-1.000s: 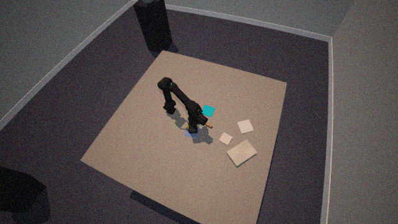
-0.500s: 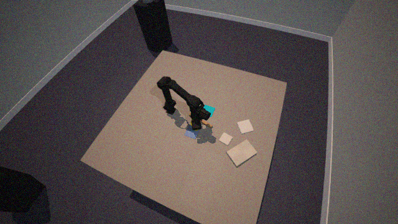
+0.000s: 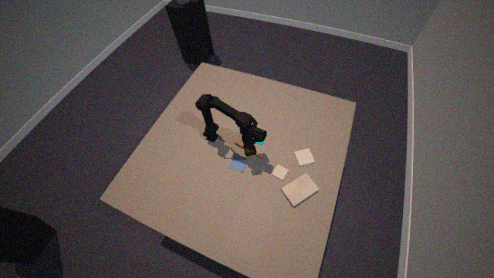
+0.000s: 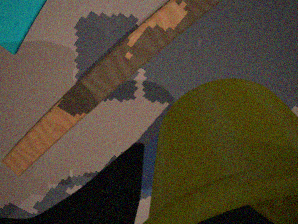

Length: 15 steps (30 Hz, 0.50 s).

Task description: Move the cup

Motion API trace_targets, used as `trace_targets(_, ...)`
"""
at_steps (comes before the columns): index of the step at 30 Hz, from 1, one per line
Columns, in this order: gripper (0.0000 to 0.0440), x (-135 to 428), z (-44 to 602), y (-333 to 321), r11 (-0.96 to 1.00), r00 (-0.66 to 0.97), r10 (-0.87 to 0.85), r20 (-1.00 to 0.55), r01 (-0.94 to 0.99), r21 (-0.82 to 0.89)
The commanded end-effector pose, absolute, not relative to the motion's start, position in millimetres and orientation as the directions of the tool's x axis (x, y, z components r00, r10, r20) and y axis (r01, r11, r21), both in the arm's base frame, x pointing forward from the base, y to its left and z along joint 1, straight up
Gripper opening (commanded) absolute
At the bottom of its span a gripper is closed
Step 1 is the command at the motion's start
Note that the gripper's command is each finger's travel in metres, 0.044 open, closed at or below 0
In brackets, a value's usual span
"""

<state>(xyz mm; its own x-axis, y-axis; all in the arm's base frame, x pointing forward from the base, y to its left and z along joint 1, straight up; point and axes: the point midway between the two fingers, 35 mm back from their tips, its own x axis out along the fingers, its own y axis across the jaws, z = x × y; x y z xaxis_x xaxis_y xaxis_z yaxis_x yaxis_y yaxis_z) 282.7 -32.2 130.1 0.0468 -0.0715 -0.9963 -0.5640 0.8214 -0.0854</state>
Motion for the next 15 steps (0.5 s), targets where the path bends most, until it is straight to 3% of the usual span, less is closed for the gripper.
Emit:
trace_targets(1, 0.0, 290, 135, -21, 0.815, 0.077, -0.067, -0.995, -0.571, -0.099)
trace_targets(15, 0.0, 301, 136, 22, 0.785, 0.13, -0.052, -0.99, -0.607, -0.121)
